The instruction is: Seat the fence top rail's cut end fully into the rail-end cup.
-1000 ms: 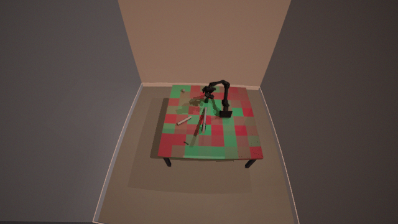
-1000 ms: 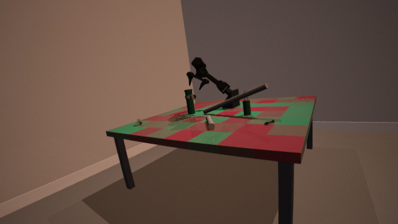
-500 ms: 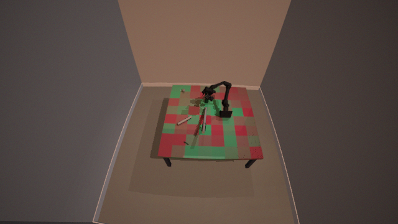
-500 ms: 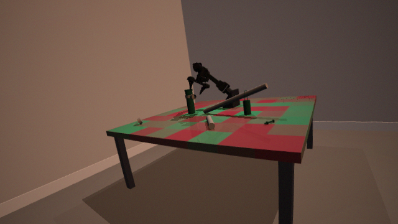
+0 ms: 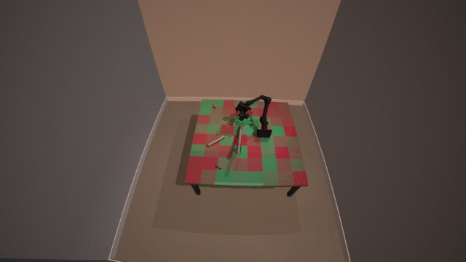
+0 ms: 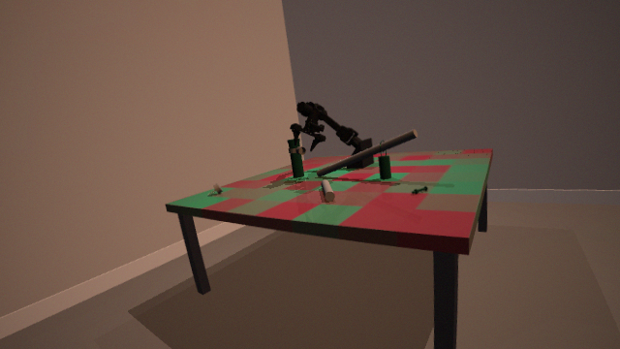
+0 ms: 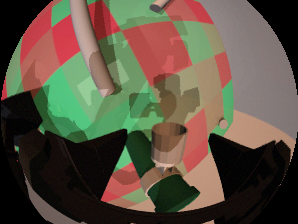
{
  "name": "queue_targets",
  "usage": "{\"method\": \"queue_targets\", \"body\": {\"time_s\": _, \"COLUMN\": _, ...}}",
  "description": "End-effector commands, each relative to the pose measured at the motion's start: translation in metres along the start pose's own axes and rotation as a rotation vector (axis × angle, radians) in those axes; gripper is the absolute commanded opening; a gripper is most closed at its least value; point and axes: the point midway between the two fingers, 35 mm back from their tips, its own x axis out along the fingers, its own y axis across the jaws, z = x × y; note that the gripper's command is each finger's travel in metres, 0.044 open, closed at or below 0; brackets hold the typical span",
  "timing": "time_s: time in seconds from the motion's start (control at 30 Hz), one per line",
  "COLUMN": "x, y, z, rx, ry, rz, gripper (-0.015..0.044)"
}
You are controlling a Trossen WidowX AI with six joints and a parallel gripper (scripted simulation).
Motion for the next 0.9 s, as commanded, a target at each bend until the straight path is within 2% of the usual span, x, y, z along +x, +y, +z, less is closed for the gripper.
{"method": "queue_targets", "body": {"time_s": 0.0, "x": 0.006, "y": 0.001, "z": 0.001, "rx": -0.001, "ry": -0.003, "rz": 0.004, "gripper": 0.044}}
{"method": "queue_targets", "body": {"time_s": 0.8, "x": 0.044, "y": -0.002, "z": -0.006, "rx": -0.004, "ry": 0.007, "rz": -0.016, "gripper": 0.044}}
{"method": "queue_targets", "body": {"time_s": 0.87, "x": 0.045, "y": -0.002, "z": -0.006, "rx": -0.004, "ry": 0.008, "rz": -0.017, "gripper": 0.0387}}
